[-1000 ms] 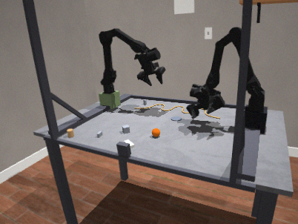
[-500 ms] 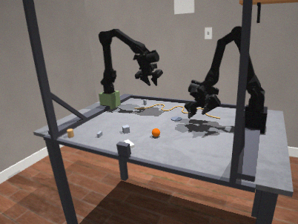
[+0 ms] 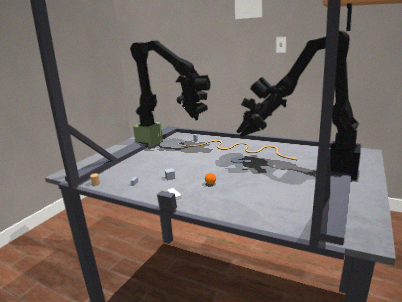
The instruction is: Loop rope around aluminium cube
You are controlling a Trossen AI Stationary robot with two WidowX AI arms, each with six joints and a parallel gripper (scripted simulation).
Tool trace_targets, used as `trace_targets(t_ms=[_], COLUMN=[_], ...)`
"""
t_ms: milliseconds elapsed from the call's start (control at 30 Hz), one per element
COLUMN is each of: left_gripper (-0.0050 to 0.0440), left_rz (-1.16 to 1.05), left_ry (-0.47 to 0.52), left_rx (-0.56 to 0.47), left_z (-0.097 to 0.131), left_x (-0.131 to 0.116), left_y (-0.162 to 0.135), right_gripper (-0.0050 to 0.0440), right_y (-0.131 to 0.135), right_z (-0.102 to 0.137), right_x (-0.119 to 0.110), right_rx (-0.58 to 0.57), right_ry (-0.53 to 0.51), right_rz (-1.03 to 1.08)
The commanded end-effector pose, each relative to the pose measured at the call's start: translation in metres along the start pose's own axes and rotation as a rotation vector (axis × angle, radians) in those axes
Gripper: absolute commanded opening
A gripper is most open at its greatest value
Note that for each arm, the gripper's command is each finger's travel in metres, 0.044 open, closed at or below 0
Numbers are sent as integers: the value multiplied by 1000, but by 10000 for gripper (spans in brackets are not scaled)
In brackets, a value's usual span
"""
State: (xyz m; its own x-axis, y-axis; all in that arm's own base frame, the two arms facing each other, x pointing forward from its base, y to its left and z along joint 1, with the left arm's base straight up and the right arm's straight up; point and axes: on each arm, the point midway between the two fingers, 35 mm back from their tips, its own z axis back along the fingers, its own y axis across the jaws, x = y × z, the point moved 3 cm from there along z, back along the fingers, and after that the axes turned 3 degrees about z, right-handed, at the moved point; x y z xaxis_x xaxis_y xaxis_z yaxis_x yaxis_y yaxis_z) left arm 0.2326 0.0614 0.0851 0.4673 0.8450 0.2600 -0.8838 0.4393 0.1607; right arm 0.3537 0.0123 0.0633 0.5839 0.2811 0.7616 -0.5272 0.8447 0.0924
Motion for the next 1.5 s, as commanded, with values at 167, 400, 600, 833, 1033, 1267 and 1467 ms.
trace_targets(t_ms=[167, 400, 600, 833, 1033, 1267, 1467], left_gripper=[160, 160, 160, 160, 160, 160, 160], left_rz=[-222, -408, -631, -828, -1035, -1180, -1209], left_ry=[44, 97, 138, 157, 176, 126, 123], left_rx=[-80, -116, -175, -225, -267, -303, -307], left_z=[-11, -27, -42, -53, -69, -78, -84], left_x=[4, 3, 2, 5, 3, 12, 10], left_y=[10, 14, 20, 22, 28, 22, 21], right_gripper=[400, 400, 400, 400, 400, 400, 400], right_y=[-77, -101, -109, -109, -108, -108, -108], right_z=[57, 90, 103, 99, 98, 98, 98], right_x=[65, 85, 93, 88, 86, 86, 86], right_rx=[-482, -661, -723, -720, -715, -715, -715], right_ry=[-161, -254, -295, -281, -275, -275, -275], right_rz=[-161, -256, -290, -295, -293, -293, -293])
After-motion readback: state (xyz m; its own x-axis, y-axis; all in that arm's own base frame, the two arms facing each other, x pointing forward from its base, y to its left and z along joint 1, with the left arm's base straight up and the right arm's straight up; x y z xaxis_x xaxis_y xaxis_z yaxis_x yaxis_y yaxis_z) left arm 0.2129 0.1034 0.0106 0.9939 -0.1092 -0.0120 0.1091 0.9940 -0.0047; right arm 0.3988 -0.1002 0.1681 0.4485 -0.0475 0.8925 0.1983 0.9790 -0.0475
